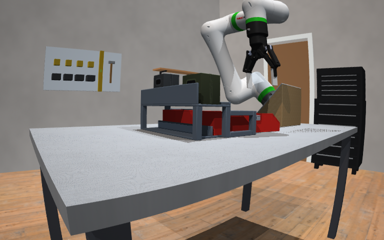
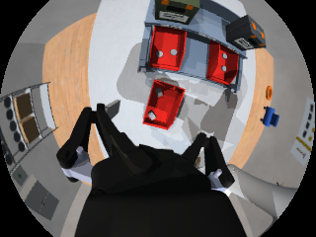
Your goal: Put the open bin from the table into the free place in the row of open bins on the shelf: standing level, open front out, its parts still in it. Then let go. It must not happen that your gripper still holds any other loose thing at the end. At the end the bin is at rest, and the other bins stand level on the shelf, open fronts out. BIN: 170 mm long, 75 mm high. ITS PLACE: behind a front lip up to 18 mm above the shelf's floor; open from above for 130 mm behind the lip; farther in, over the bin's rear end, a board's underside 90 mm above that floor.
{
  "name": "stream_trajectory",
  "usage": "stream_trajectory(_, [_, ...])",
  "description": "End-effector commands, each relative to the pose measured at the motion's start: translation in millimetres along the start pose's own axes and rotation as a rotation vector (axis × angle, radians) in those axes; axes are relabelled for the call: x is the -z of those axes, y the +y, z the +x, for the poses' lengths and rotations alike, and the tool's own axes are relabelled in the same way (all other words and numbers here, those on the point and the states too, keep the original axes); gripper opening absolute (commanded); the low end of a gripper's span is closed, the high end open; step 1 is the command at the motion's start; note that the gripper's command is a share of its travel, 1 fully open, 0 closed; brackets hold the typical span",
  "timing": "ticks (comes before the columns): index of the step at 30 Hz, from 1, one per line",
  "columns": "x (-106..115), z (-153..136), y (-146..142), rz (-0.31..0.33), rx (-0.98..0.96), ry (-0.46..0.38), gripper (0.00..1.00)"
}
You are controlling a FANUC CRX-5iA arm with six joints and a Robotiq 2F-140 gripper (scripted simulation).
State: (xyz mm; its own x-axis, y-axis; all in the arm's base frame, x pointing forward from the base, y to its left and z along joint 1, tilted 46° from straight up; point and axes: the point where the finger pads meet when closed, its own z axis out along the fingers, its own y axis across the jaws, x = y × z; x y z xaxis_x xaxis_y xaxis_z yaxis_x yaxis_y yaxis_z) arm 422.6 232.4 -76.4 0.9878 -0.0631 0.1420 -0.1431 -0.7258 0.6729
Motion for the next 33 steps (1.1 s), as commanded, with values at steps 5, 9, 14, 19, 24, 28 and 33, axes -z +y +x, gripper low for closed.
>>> stream_trajectory(5, [-4.1,-8.9,-10.5,-0.02,-0.005,0.03,1.0])
stream_trajectory(9, [-5.0,-10.6,-12.3,-0.024,-0.006,0.036,1.0])
stream_trajectory(14, [-5.6,-12.0,-13.8,-0.026,-0.006,0.04,1.0])
stream_trajectory(19, [-6.0,-12.7,-14.5,-0.028,-0.007,0.042,1.0])
stream_trajectory(24, [-6.0,-12.7,-14.5,-0.028,-0.007,0.043,0.0])
stream_trajectory(28, [-6.0,-12.7,-14.5,-0.028,-0.007,0.043,0.0])
stream_trajectory(33, [-6.0,-12.7,-14.5,-0.028,-0.007,0.043,0.0])
